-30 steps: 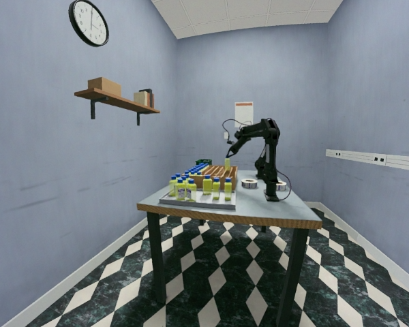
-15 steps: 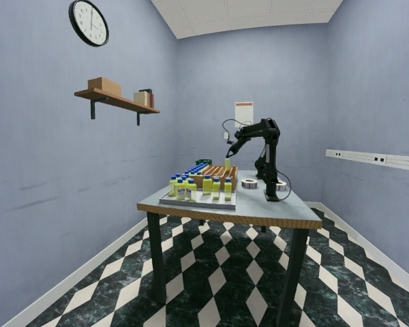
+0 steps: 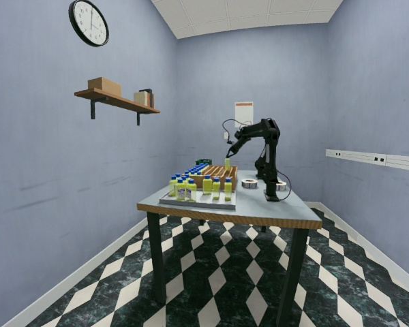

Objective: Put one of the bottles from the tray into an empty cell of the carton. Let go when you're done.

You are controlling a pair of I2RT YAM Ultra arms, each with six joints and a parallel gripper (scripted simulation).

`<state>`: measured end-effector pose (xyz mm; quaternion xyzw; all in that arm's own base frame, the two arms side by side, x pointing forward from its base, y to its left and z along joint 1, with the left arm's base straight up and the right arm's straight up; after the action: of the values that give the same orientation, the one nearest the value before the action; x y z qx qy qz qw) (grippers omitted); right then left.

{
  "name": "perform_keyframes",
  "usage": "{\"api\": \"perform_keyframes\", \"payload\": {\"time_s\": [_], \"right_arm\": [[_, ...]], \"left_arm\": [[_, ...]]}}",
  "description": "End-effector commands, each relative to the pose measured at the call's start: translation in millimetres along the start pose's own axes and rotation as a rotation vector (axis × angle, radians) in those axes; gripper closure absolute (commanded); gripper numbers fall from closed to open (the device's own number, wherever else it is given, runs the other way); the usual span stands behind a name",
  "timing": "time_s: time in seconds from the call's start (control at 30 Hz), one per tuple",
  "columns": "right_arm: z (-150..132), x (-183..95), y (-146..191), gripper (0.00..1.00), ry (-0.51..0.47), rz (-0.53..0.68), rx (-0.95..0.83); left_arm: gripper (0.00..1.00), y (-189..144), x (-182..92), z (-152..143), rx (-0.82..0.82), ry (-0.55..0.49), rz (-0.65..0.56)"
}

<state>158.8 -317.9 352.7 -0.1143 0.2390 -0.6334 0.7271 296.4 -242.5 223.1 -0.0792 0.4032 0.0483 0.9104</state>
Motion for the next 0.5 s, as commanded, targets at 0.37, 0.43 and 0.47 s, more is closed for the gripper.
{"api": "perform_keyframes", "payload": {"time_s": [0.37,0.43,0.47], "right_arm": [[6,-4,-5,0.00,-0.013,-0.008,0.015],[6,-4,-5,0.00,-0.013,-0.008,0.015],[6,-4,-5,0.00,-0.013,-0.008,0.015]], "left_arm": [[0.70,-6,-22,25,-0.045,-0.064,-0.056],[0.70,-4,-21,29,-0.056,-0.070,-0.056],[0.70,-2,-1,2,-0.005,-0.016,0.006]]}}
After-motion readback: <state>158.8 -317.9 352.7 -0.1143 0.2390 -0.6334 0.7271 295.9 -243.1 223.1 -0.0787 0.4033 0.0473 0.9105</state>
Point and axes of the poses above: on each arm, the point where the finger pads meet when closed, its own x axis out along the fingers, its own y axis across the jaws, z = x × y, the point moved 1 cm from there along -x, back along the fingers, and after that the axes turned 9 degrees about -x, right-handed, at the moved point
